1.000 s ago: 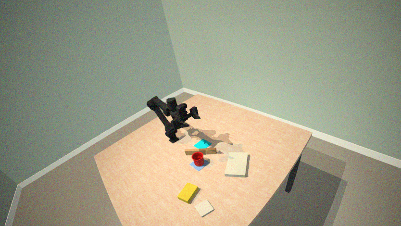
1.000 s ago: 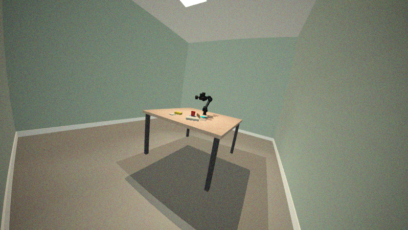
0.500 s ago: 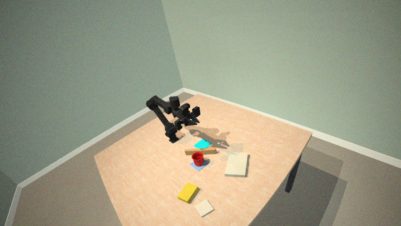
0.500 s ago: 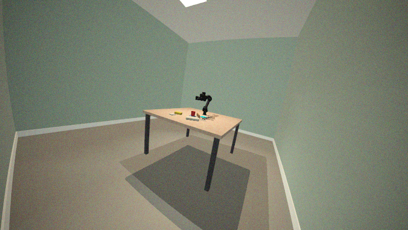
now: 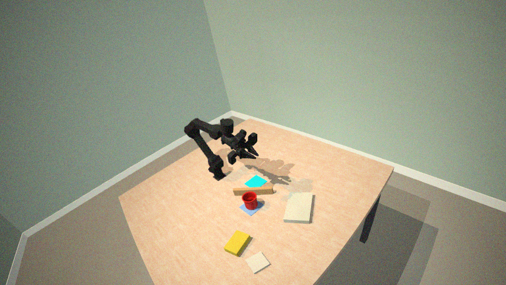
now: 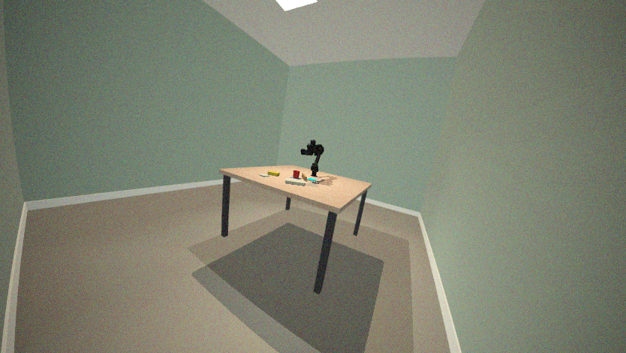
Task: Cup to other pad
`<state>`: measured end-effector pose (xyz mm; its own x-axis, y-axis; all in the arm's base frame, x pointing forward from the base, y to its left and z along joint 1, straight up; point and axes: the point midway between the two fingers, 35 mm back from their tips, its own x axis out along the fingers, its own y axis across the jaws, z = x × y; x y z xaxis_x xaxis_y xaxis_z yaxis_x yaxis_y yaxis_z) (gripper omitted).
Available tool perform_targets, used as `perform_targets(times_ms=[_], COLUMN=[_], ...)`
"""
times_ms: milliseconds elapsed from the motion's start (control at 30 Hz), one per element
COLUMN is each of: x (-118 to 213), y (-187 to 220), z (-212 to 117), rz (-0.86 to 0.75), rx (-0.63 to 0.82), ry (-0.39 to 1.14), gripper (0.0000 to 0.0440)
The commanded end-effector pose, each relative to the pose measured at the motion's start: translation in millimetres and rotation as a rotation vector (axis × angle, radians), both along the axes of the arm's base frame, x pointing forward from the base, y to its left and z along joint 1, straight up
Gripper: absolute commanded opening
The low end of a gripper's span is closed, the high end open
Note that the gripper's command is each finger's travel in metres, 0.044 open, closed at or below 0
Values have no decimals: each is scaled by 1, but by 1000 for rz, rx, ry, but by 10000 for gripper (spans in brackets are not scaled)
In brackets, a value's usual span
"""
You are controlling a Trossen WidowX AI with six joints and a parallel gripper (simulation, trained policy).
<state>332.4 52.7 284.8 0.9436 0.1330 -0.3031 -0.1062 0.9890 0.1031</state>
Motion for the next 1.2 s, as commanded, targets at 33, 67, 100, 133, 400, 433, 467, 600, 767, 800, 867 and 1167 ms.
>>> perform_targets(times_ms=[33, 67, 100, 133, 400, 433, 467, 600, 767, 800, 867, 1167], x=[4, 5, 5, 6, 12, 13, 13, 16, 18, 19, 20, 23], y=[6, 7, 9, 10, 20, 21, 22, 26, 31, 31, 33, 36], z=[-4, -5, -6, -7, -16, -17, -18, -23, -29, -30, -33, -47], rz=[1, 2, 3, 4, 3, 3, 2, -3, -11, -13, -17, -34], rx=[15, 18, 20, 23, 38, 39, 41, 44, 43, 42, 40, 14], ry=[59, 74, 88, 103, 219, 234, 249, 308, 382, 397, 427, 560], gripper=[76, 76, 77, 77, 83, 83, 84, 87, 92, 93, 94, 104])
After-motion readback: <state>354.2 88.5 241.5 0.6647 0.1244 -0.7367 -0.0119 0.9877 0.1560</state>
